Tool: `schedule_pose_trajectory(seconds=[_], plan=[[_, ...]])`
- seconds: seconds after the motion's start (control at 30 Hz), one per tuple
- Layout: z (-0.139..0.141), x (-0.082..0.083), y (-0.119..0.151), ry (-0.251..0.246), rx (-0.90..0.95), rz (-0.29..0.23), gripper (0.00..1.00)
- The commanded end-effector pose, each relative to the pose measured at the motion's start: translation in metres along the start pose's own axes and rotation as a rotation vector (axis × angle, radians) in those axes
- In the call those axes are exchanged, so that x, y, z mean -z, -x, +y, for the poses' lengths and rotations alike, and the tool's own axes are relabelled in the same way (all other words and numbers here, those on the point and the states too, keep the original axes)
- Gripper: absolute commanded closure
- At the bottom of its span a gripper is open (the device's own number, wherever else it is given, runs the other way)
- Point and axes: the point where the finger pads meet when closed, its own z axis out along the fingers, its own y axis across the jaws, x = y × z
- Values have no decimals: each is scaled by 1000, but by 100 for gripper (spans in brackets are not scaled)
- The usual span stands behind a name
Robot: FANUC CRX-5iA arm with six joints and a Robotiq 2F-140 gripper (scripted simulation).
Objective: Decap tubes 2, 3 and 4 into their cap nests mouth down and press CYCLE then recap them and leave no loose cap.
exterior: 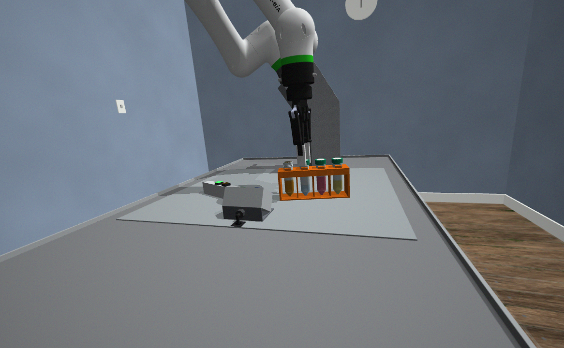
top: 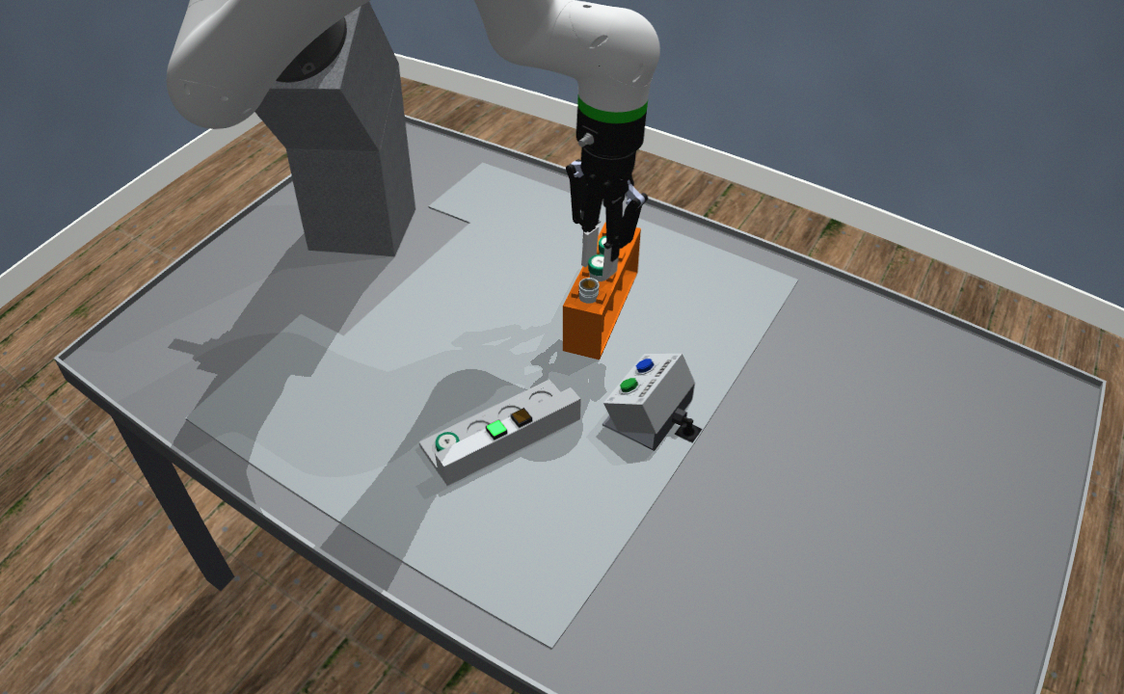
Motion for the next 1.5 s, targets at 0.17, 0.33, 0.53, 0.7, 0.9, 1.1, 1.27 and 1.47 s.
schedule_pose_trajectory(seconds=[0.17,0.33,0.53,0.7,0.9,1.1,1.27,1.47], plan=[[-1,0,0,46,-146,1,100],[-1,0,0,46,-146,1,65],[-1,0,0,46,-146,1,65],[-1,0,0,46,104,-4,65],[-1,0,0,46,354,-10,65],[-1,0,0,45,520,-14,65],[-1,0,0,43,770,-20,65],[-1,0,0,42,901,-23,65]])
